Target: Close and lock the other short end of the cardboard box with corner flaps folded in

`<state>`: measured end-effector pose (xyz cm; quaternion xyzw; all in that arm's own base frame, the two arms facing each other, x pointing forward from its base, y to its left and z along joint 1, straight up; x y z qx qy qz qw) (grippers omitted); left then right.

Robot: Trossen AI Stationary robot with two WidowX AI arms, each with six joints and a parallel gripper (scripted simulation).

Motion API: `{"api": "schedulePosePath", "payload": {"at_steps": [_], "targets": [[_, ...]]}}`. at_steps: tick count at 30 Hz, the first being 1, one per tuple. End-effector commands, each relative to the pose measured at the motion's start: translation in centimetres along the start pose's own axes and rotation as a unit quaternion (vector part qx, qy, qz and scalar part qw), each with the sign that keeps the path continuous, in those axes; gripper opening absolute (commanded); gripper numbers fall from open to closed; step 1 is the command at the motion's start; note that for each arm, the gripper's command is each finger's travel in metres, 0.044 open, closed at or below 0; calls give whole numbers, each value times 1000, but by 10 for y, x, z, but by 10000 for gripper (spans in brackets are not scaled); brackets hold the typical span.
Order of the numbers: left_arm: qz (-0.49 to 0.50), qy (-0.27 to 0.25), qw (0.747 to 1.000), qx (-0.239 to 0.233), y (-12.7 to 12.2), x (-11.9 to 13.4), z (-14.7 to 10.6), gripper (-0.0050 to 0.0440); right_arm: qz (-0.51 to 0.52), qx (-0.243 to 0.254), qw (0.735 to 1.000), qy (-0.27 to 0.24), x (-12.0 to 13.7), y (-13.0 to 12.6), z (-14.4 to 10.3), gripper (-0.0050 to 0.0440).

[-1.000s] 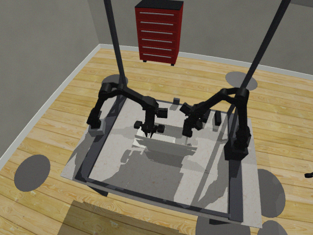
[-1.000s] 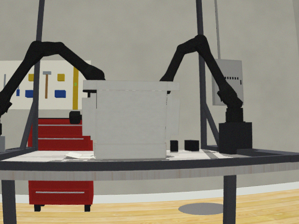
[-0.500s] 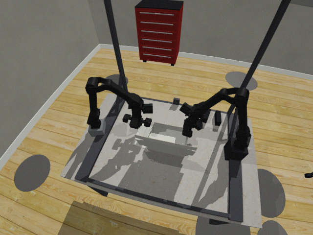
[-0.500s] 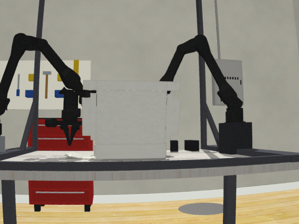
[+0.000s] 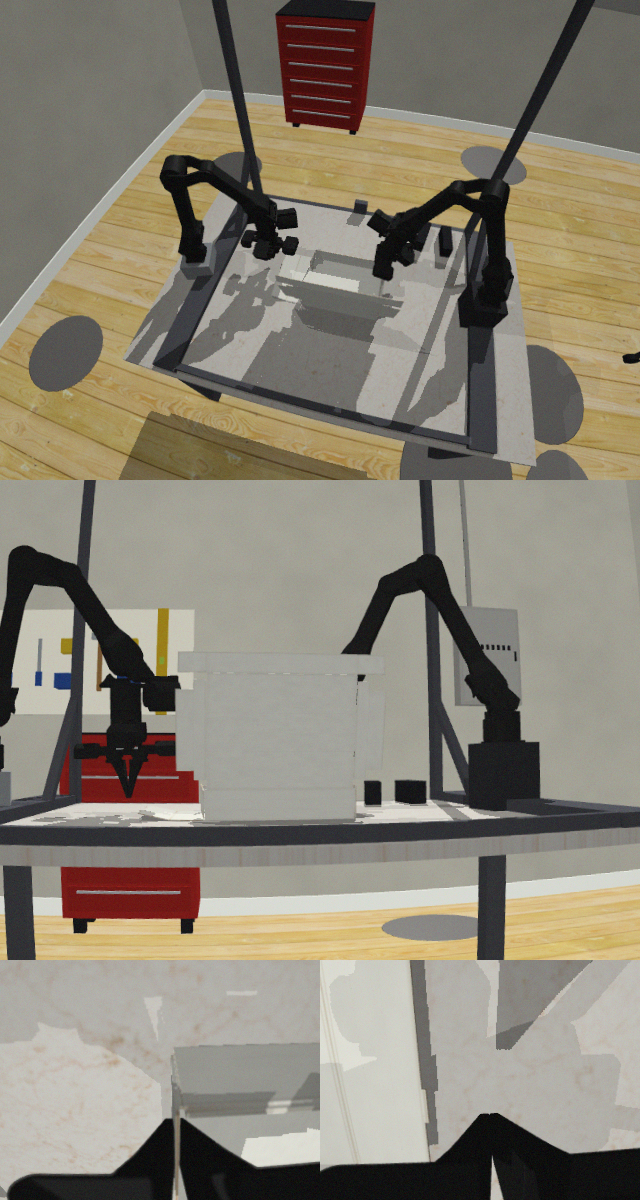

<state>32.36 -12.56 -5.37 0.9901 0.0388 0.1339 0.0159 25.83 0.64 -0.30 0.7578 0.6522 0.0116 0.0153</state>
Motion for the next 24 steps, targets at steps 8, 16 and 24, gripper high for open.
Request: {"api": "schedulePosePath", "payload": {"at_steps": [8,16,24], "targets": [[0,8,1000,-6,3,5,-5,0,-4,-106,994,-36,-1,-24,26,0],[0,8,1000,-6,3,5,-5,0,1,-185,982,-31,2,-17,27,0],[0,8,1000,-6,3,5,-5,0,3,-203,979,-28,3,-14,26,0]]}}
Point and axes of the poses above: on each arm, the point midway between the two fingers, 35 mm back from their tips, its own z axis out along the fingers, its own y axis across the jaws, x = y × z, the point moved 1 cm from there along -z, back along the fingers, and after that the axes turned 9 degrees about -z, right-handed, at the moved point
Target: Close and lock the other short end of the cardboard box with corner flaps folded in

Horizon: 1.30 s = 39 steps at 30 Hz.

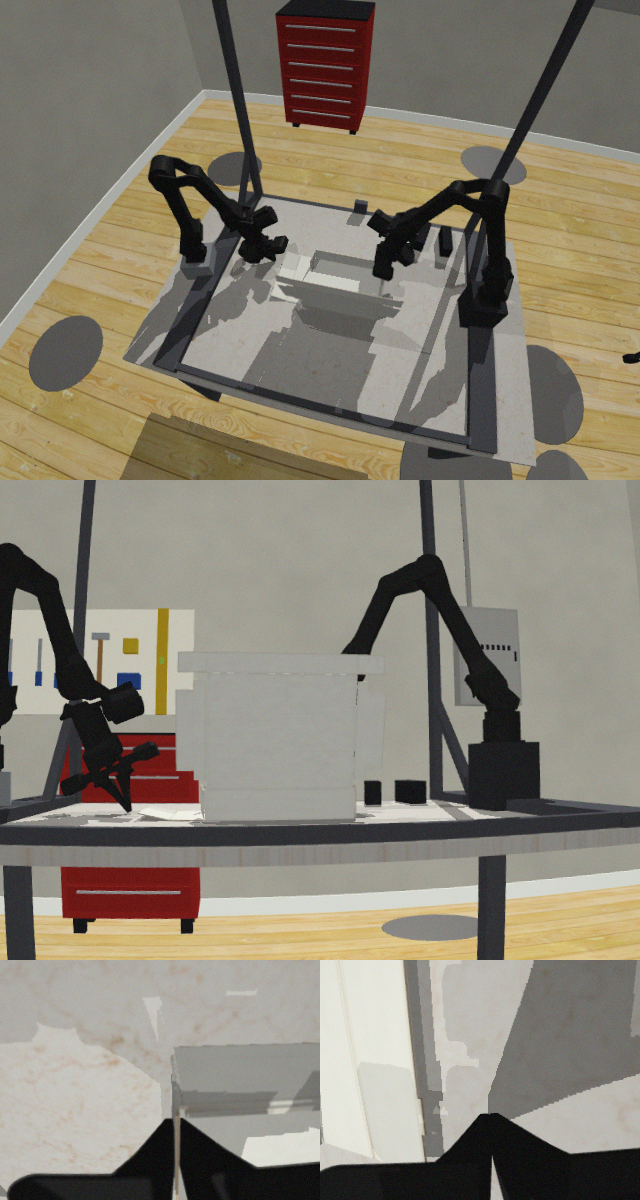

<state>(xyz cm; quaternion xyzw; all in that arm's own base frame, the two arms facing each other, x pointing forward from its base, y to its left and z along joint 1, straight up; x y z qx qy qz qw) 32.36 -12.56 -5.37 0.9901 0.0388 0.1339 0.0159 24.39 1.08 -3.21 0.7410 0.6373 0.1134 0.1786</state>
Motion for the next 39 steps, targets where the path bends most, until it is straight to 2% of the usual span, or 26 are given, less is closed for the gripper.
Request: {"api": "schedulePosePath", "payload": {"at_steps": [1,9,29,39], "targets": [[0,8,1000,-6,3,5,-5,0,3,-12,1000,0,1,3,-1,0],[0,8,1000,-6,3,5,-5,0,3,-12,1000,0,0,6,0,0],[0,8,1000,-6,3,5,-5,0,3,-14,1000,0,-4,33,10,0],[0,8,1000,-6,3,5,-5,0,3,-14,1000,0,-6,36,8,0]]}}
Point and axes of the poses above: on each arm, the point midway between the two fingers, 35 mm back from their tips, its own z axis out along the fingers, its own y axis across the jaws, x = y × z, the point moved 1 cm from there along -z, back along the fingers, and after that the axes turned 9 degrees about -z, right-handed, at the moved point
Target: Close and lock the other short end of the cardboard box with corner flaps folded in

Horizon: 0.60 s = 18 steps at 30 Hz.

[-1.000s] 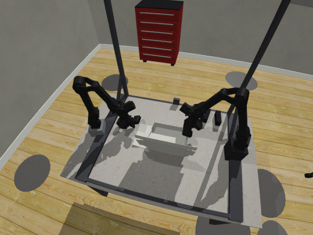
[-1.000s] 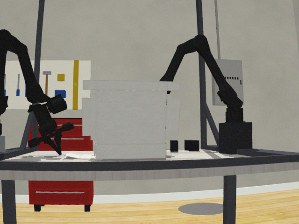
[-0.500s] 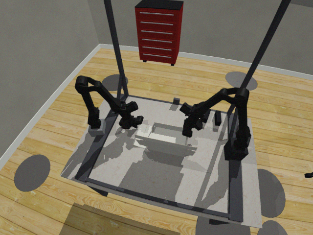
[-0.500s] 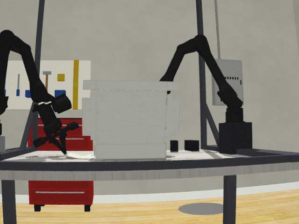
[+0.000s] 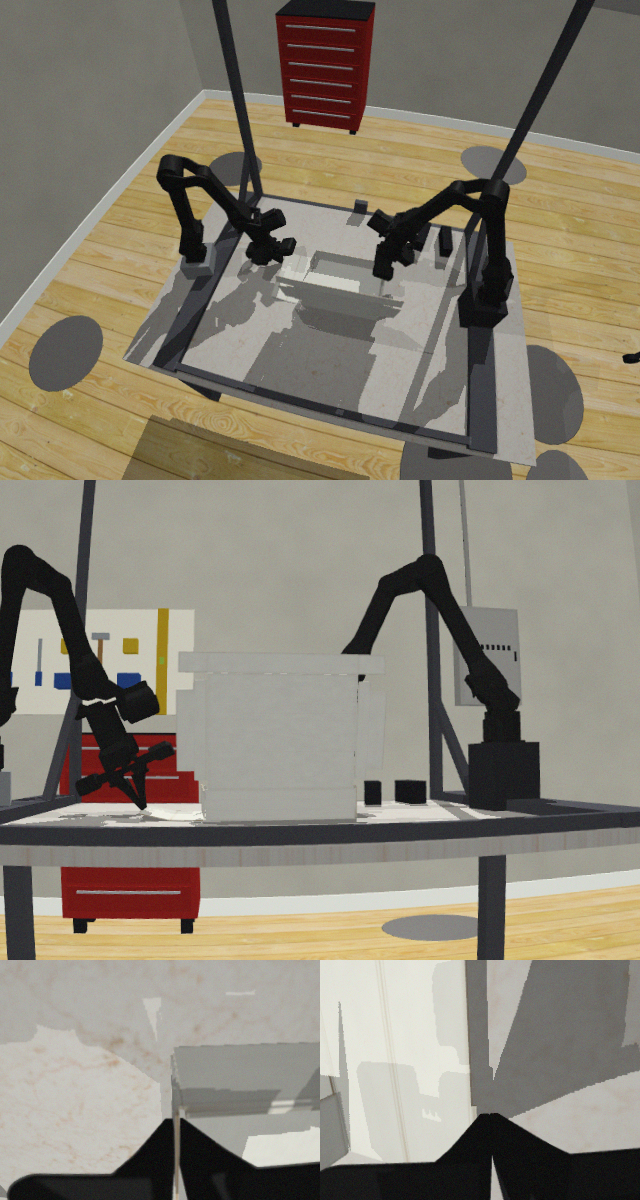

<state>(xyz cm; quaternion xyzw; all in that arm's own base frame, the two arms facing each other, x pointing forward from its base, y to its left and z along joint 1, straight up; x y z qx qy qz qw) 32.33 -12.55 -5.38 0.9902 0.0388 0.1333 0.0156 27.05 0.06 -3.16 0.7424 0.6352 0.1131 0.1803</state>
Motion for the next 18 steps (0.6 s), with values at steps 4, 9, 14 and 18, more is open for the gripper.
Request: {"api": "schedulePosePath", "payload": {"at_steps": [4,9,14,18], "targets": [[0,9,1000,-6,3,6,-5,0,1,-14,1000,2,-1,12,-4,0],[0,9,1000,-6,3,6,-5,0,1,-14,1000,2,-2,14,-6,0],[0,9,1000,-6,3,6,-5,0,1,-14,1000,2,-4,15,-8,0],[0,9,1000,-6,3,6,-5,0,1,-14,1000,2,-4,16,-9,0]]}}
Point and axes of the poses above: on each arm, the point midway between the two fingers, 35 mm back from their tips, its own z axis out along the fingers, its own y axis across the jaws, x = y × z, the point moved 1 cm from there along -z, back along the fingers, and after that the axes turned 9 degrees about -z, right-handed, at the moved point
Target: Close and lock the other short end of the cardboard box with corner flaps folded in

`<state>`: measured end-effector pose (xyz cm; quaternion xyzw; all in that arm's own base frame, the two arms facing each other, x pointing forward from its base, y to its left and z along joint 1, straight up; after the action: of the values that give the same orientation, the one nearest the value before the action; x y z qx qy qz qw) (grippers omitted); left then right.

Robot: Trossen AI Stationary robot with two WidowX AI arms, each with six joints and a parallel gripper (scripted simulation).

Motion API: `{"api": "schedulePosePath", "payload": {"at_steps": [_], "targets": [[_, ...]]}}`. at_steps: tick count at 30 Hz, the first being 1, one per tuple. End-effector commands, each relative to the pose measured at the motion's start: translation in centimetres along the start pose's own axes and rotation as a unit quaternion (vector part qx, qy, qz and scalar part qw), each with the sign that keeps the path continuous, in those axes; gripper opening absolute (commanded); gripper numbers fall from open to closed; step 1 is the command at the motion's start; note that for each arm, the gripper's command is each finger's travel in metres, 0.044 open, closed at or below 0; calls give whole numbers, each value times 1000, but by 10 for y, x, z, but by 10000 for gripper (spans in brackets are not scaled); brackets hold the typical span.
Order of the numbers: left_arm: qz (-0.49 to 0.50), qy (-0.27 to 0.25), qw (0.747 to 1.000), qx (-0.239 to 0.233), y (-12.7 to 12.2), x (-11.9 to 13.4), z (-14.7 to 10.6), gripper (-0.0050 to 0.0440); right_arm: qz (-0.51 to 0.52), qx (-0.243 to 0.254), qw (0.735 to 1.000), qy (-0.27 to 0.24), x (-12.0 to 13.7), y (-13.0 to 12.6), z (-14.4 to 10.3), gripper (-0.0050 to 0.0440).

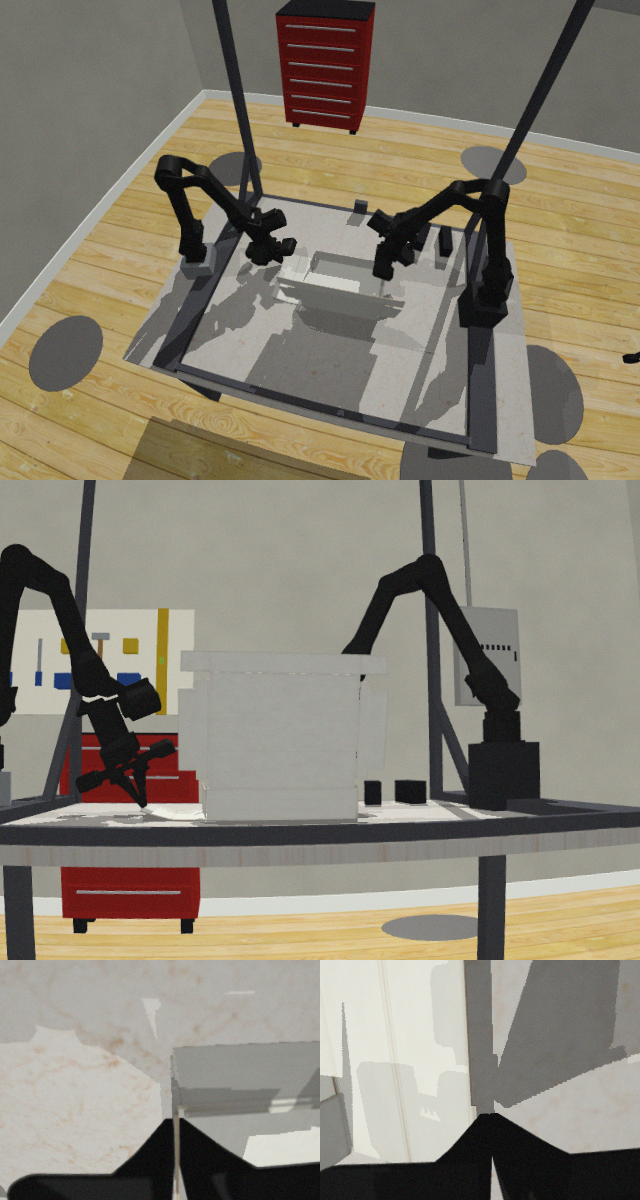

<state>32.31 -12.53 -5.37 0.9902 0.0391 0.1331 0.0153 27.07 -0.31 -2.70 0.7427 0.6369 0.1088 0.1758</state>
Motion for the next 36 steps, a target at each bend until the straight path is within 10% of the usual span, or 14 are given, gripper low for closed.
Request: {"api": "schedulePosePath", "payload": {"at_steps": [1,36], "targets": [[0,10,1000,-6,3,6,-5,0,3,-20,1000,2,-1,14,-6,0],[0,10,1000,-6,3,6,-5,0,3,-22,1000,2,-9,55,-19,0]]}}
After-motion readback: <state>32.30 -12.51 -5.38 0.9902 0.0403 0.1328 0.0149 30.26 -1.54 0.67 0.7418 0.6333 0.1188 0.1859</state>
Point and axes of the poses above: on each arm, the point midway between the two fingers, 35 mm back from their tips, its own z axis out along the fingers, its own y axis across the jaws, x = y × z, the point moved 1 cm from there along -z, back along the fingers, and after that the axes turned 9 degrees about -z, right-handed, at the moved point
